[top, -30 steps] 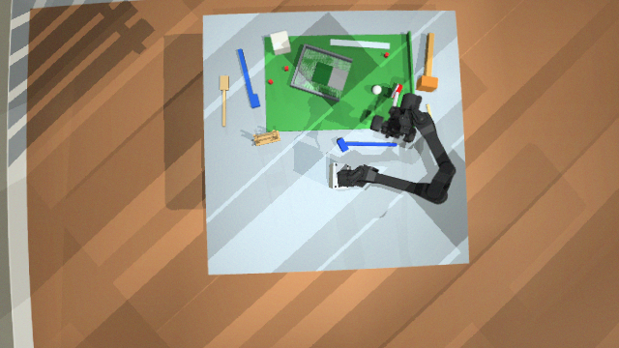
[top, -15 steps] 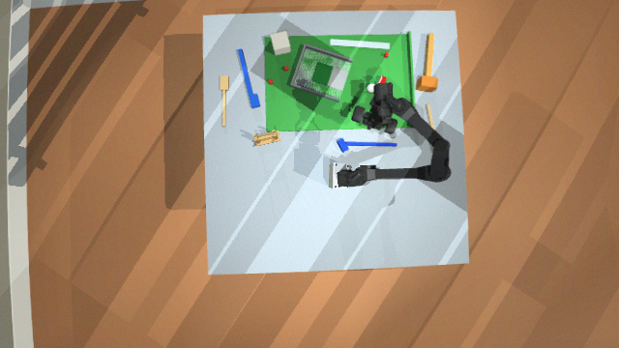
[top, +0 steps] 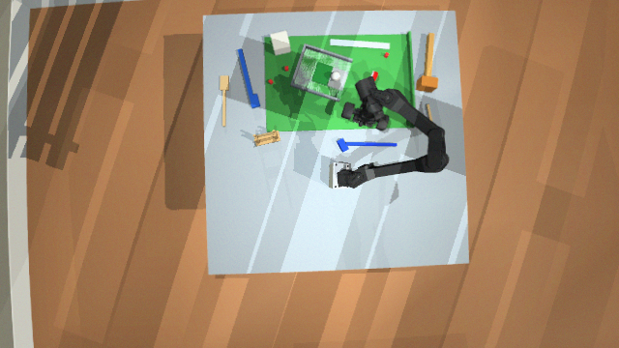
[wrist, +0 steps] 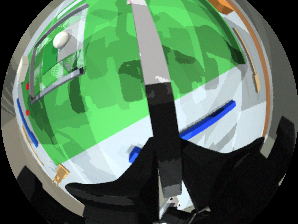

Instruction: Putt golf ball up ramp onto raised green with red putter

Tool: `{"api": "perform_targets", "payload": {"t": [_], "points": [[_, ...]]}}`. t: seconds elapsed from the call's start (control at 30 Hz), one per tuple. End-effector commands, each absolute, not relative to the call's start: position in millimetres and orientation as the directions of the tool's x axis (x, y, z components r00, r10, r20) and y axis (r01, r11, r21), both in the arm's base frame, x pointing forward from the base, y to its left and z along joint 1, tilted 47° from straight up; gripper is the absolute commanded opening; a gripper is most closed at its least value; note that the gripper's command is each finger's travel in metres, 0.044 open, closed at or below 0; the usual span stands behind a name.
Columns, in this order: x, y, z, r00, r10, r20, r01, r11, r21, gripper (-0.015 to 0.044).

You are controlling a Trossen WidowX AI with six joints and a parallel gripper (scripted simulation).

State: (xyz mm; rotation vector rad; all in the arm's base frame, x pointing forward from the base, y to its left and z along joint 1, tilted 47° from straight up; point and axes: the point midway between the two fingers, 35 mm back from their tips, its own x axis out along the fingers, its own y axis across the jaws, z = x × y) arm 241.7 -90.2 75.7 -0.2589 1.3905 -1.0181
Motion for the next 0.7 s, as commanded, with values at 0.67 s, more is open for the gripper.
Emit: {"api": "perform_targets", "payload": {"t": [0.67], "points": [[245.2,-75.4,89.6,-0.139,-0.716,-0.684,0.437,0.576,-0.691,0.0]]}}
